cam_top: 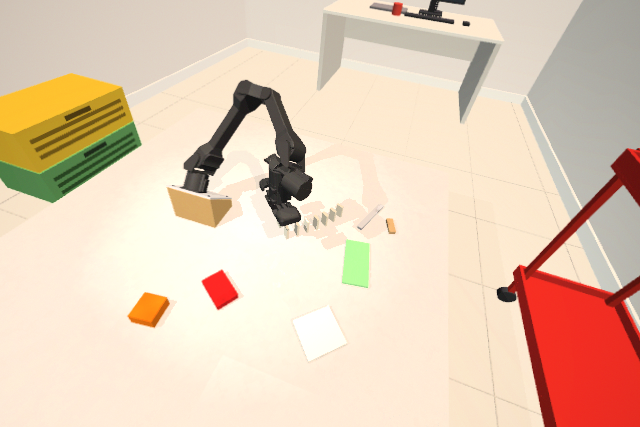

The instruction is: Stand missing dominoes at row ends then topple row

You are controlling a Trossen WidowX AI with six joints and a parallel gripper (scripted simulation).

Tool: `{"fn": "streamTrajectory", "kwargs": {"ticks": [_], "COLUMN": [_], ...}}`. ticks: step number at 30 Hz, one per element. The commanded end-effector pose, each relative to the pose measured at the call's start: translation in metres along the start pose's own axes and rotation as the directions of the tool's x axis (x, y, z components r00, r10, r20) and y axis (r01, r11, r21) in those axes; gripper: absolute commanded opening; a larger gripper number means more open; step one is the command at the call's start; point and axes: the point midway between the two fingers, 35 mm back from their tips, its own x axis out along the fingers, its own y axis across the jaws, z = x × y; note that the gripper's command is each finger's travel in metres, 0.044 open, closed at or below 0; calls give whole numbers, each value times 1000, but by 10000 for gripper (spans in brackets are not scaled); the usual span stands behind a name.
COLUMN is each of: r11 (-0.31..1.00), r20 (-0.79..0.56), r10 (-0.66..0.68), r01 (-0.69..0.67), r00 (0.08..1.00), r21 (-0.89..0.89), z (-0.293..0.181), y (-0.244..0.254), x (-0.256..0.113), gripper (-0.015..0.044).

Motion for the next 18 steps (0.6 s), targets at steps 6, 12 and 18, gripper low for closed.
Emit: {"fn": "streamTrajectory", "kwargs": {"ticks": [6, 12, 18], "r11": [1000, 1000, 1000], "r20": [6, 9, 9], "r10": [13, 16, 16], "r01": [-13, -16, -16], "r00": [1000, 1000, 1000], "r21": [8, 8, 8], "z": [-2, -3, -3], "y": [5, 10, 10], "x": [54, 72, 72], "gripper": [107, 107, 107]}}
